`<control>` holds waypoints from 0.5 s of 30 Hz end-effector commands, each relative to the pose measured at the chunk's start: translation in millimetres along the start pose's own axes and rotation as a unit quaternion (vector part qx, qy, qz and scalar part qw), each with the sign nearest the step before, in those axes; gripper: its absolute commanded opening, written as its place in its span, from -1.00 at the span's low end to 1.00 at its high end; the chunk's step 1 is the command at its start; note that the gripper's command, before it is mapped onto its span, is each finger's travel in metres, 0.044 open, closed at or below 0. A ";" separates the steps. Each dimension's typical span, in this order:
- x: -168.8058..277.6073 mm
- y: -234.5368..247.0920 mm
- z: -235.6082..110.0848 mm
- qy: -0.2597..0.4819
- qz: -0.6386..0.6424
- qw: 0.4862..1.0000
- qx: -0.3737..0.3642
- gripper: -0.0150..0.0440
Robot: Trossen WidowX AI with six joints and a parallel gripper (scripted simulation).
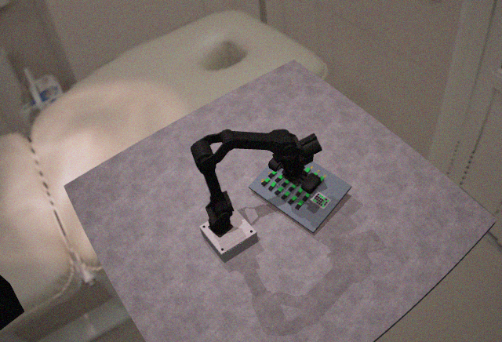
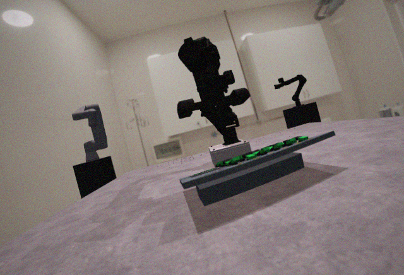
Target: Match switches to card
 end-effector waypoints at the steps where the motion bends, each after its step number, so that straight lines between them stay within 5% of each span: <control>1: -6.6 -25.2 0.0 0.001 0.003 1.000 0.000 -0.49; 15: -9.8 -27.8 40.0 0.013 0.003 1.000 -0.002 -0.49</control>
Point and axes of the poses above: the point midway between the two fingers, 35 mm back from their tips, its own z axis out along the fingers, its own y axis across the jaws, x = y × z, the point moved 8 cm from there along -z, back along the fingers, and after that the axes turned 11 degrees about -z, right-handed, at the moved point
